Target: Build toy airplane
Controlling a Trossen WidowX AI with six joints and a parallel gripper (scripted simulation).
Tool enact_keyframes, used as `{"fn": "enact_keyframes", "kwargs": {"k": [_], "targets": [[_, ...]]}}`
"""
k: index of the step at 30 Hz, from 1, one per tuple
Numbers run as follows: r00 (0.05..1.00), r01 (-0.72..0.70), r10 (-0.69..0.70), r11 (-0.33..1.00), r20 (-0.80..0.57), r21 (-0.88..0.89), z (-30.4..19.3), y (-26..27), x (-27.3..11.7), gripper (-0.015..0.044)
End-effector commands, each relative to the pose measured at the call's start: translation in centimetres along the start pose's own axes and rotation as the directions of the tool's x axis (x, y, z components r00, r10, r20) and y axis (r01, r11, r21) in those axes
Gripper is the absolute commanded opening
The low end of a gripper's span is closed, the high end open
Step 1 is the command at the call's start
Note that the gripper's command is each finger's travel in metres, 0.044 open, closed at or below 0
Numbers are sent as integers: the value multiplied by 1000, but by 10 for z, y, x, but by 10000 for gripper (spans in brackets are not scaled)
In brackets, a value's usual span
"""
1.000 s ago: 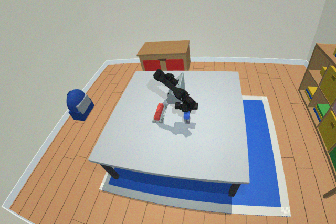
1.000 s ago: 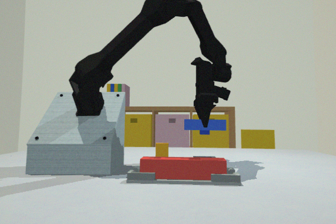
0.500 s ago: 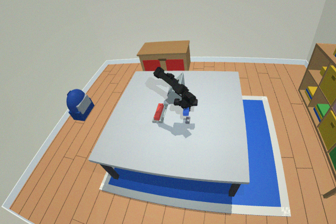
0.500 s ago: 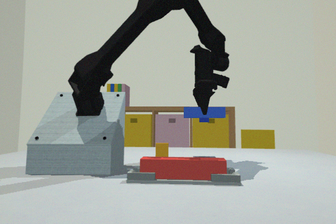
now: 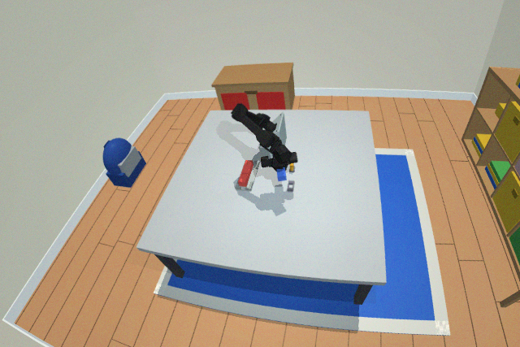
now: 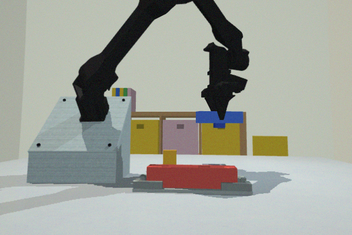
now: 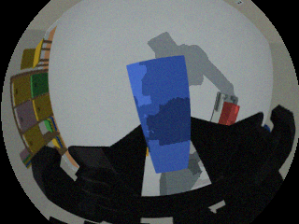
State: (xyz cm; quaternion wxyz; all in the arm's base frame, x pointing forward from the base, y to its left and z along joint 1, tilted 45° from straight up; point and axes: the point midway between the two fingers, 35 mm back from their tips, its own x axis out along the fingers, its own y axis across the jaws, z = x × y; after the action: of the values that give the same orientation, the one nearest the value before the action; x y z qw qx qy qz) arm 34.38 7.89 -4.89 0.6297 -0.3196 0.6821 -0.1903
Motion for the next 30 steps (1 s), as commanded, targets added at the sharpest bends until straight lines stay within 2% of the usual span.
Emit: {"fn": "enact_keyframes", "kwargs": {"k": [1,15,30], "targets": [[1000,1,-1,997,1,-81,-2,-15,2,0],[1000,-7,9,950,6,-313,-9,-62,7,0],[1000,-4,10,842,9,-540,-24,-109,13,0]]}}
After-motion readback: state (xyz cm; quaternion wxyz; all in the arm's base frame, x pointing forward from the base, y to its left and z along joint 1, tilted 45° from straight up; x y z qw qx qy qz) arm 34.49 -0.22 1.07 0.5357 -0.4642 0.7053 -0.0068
